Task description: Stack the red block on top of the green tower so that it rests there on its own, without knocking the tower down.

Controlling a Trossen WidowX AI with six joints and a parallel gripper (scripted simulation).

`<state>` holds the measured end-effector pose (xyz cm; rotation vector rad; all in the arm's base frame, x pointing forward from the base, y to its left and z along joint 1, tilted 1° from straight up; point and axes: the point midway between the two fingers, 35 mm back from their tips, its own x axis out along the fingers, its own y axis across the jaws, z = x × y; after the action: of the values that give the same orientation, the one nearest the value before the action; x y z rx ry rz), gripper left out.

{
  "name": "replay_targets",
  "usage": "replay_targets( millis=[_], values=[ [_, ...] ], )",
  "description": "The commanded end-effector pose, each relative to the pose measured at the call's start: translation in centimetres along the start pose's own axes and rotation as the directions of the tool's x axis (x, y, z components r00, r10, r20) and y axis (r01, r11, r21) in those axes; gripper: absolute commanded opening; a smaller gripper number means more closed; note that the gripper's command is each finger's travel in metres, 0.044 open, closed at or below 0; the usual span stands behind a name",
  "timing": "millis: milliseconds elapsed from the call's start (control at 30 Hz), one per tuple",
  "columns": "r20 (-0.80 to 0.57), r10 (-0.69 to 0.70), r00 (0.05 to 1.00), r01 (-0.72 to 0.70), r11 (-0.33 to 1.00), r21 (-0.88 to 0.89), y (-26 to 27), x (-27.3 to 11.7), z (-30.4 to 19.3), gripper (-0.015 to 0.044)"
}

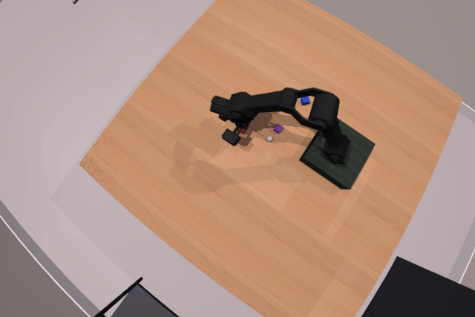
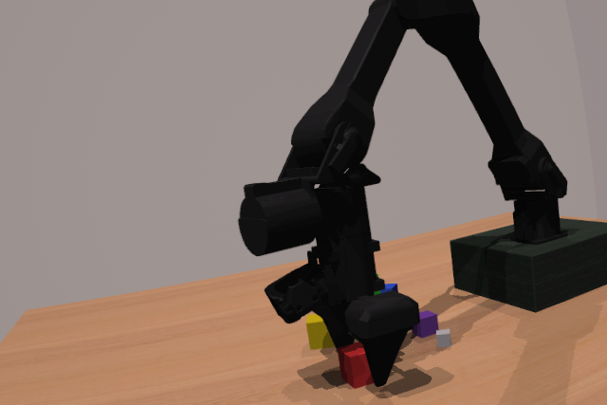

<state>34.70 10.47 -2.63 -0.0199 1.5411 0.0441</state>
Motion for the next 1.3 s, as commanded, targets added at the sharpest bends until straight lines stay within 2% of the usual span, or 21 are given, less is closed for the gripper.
replay_targets(
  millis=[0,367,600,733,1267],
  values=[
    [0.000,0.000,1.000,0.000,1.000,0.000,0.1,0.0,0.0,0.0440],
    [0.000,0.000,1.000,0.000,1.000,0.000,0.1,0.0,0.0,0.0151],
    [0.000,0.000,1.000,0.000,1.000,0.000,0.1,0.0,0.0,0.0105],
    [0.000,0.001,1.000,-0.001,1.000,0.002,0.1,-1.1,0.0,0.0000],
    [0.000,0.004,1.000,-0.004,1.000,0.004,0.0,-9.2,0.0,0.0000]
  ],
)
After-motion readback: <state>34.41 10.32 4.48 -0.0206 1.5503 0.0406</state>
